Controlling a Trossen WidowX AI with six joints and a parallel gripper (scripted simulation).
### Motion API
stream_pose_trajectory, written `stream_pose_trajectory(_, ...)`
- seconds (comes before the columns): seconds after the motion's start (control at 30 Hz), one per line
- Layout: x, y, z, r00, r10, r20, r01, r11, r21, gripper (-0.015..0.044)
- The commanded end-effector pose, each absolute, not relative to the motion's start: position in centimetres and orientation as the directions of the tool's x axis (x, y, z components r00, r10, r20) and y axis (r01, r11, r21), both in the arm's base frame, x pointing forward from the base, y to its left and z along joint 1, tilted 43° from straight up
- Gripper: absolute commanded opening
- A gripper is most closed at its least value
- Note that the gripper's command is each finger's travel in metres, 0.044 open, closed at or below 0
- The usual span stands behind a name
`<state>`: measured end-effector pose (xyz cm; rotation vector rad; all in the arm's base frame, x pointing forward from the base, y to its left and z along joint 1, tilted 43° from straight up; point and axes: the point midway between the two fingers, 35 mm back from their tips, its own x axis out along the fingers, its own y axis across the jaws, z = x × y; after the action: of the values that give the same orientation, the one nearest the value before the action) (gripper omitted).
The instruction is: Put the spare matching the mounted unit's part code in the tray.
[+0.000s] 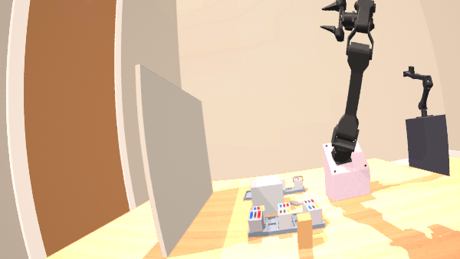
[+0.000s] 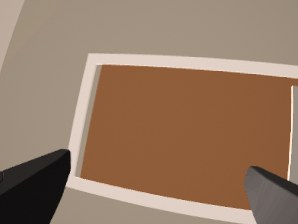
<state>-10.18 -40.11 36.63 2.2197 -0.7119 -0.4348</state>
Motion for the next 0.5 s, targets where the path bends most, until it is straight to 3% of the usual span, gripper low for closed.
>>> stream_pose_trajectory(0.0, -10.2, -40.1, 36.6, 0.787, -0.610, -0.086, -0.355, -0.563, 0.746, 0.0426)
stream_pose_trajectory(0.27, -9.2, -40.5, 36.1, 0.799, -0.592, -0.102, -0.322, -0.566, 0.759, 0.0440)
stream_pose_trajectory(0.47, -1.7, -42.4, 32.1, 0.869, -0.442, -0.221, -0.073, -0.557, 0.827, 0.0440)
